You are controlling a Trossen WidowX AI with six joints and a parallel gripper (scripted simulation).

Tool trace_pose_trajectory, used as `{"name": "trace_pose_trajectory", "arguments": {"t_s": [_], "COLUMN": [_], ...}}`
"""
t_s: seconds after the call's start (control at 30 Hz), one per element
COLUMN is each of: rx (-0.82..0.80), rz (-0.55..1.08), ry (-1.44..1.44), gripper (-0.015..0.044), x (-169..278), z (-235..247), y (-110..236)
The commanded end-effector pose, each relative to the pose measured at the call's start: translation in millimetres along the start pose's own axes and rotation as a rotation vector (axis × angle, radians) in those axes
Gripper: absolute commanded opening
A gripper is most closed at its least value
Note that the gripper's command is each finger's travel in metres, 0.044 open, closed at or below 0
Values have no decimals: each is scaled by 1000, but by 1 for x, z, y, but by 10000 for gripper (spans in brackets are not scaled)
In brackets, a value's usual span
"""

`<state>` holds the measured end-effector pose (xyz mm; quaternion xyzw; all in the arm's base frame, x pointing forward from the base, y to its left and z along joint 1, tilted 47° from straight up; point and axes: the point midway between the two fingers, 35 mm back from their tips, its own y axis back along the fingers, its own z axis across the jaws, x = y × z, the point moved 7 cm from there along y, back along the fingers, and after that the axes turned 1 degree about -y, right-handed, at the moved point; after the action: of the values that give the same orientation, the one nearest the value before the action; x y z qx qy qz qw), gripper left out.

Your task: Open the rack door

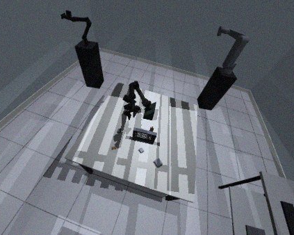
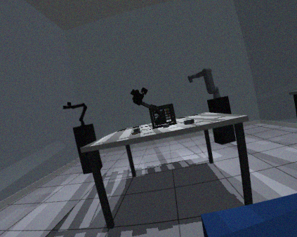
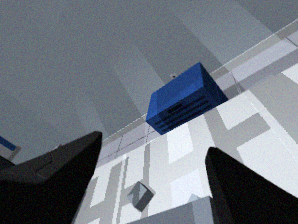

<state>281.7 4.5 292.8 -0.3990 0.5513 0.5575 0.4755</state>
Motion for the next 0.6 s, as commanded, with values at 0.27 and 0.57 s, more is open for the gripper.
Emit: {"name": "trace_pose_trajectory", "arguments": {"t_s": [0.27,0.57], "rx": [59,122], "rz": [274,470], "ry": [-48,-45], "gripper": [295,295], "x": [22,42], "z": [18,35], "y": [-35,-57]}}
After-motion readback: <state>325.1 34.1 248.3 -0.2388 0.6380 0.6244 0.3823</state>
